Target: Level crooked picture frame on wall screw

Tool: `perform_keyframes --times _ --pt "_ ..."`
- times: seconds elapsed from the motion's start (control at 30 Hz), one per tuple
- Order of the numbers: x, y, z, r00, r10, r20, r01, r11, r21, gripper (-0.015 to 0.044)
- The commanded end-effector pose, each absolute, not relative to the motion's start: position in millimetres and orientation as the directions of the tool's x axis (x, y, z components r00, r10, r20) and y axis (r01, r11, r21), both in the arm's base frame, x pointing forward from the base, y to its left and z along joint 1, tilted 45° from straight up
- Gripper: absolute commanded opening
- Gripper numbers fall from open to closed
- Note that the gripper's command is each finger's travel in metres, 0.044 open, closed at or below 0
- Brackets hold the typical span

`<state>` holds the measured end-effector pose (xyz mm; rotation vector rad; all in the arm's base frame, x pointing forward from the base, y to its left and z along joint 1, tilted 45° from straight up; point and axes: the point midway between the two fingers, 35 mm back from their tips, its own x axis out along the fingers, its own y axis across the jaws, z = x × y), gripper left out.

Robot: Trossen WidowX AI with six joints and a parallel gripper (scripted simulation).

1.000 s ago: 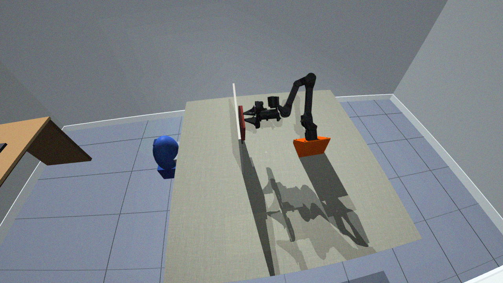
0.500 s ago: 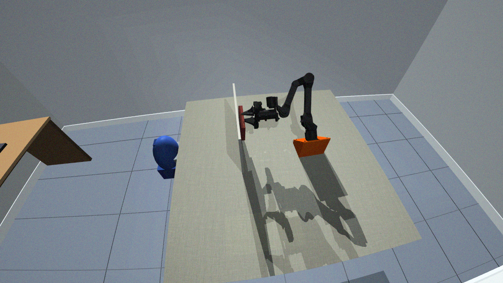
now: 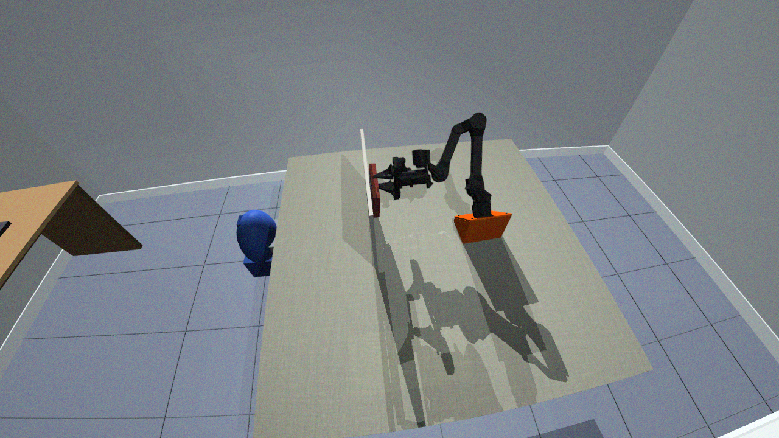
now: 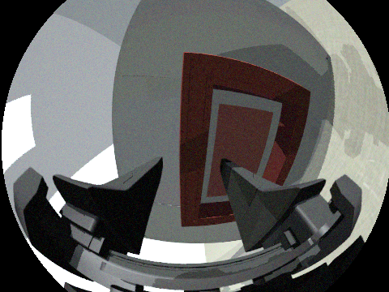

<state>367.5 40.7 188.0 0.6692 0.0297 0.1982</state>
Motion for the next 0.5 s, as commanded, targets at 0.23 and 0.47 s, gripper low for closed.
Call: perform_keyframes --times 0.23,0.47 --pt "368.7 40.2 189.7 0.981 0.189 0.040 -0.173 0.767 0.618 0.0260" --pt "368.7 40.2 189.7 0.981 0.189 0.040 -0.173 0.767 0.618 0.0234"
